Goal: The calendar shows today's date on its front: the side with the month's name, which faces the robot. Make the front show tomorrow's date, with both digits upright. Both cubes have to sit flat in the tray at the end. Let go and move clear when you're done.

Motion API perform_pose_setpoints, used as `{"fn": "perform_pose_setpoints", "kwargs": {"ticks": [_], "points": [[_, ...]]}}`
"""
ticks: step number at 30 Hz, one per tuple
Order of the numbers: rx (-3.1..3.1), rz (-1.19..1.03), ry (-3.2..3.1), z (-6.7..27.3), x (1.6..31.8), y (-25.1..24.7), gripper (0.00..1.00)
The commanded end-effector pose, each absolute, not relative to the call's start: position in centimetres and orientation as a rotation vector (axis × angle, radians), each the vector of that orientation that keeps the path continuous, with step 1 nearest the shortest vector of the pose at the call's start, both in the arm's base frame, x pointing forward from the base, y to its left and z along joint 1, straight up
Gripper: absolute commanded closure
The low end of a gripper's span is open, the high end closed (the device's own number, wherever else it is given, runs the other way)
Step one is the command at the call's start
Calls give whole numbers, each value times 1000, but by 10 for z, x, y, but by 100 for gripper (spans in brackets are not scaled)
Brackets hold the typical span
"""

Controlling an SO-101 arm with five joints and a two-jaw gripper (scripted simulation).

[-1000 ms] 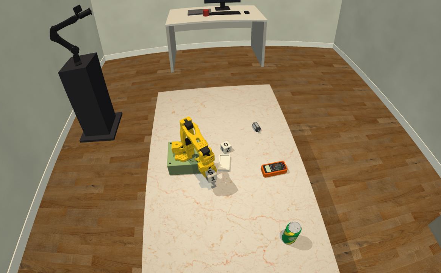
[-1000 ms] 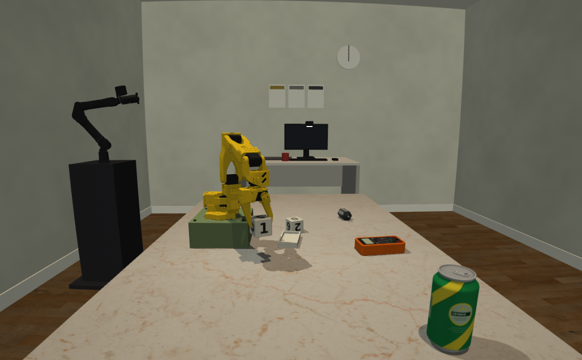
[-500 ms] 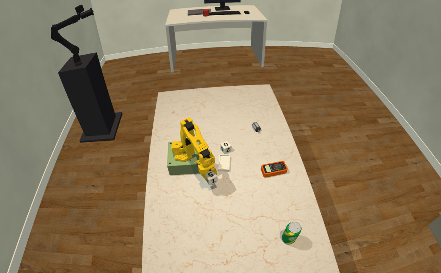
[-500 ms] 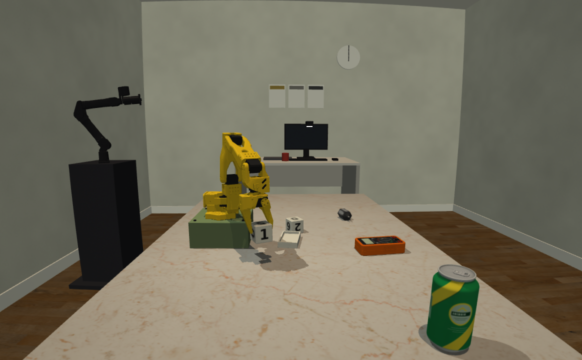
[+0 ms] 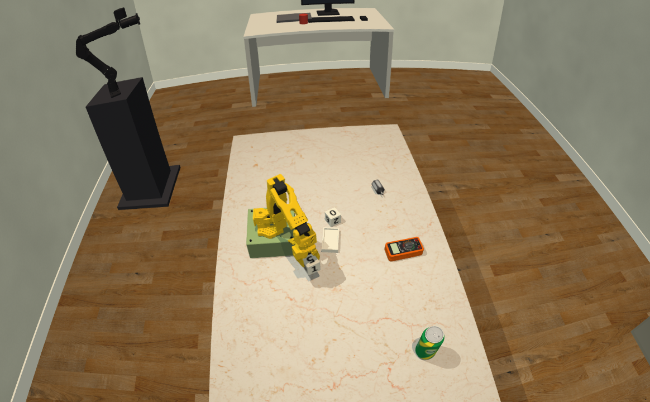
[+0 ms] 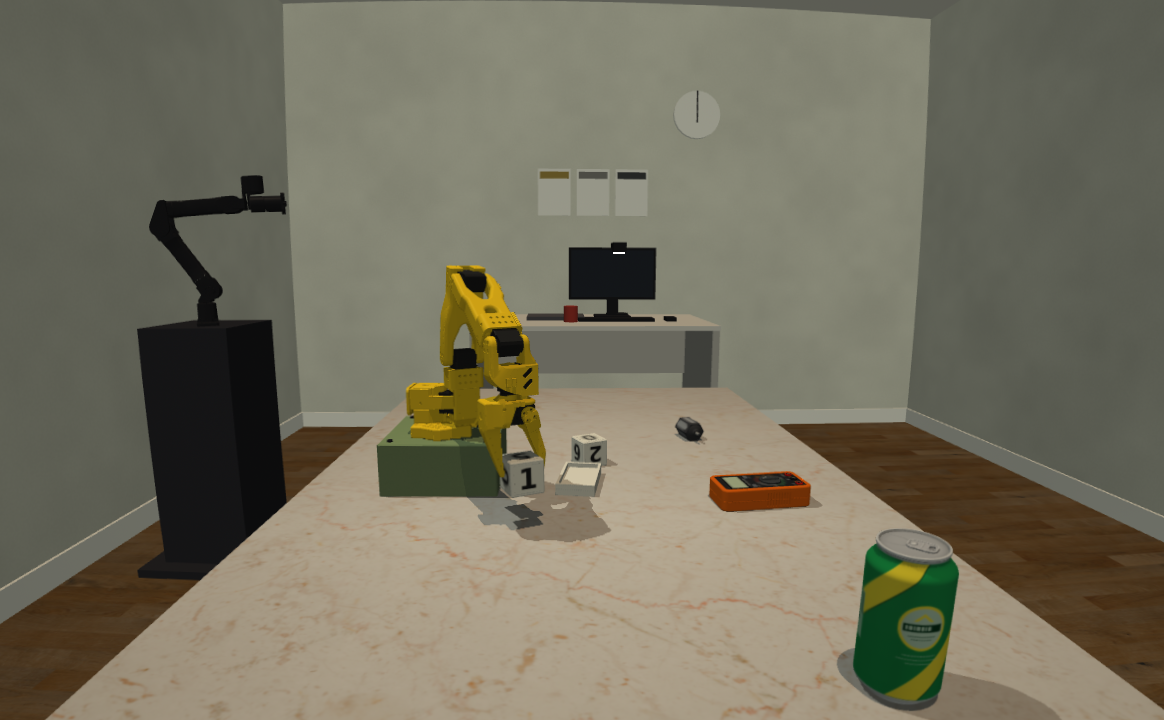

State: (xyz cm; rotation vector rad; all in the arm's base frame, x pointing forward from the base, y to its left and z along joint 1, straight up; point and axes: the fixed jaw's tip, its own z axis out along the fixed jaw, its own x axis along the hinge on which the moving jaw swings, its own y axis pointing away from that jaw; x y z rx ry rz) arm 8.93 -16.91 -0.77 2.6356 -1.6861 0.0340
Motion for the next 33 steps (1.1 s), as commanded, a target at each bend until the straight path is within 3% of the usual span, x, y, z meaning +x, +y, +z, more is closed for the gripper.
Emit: {"fn": "perform_pose_setpoints", "kwargs": {"ticks": [1, 33], "points": [[2656, -23, -1692, -16, 82, -164, 100], [2656, -23, -1692, -22, 82, -164, 100]]}}
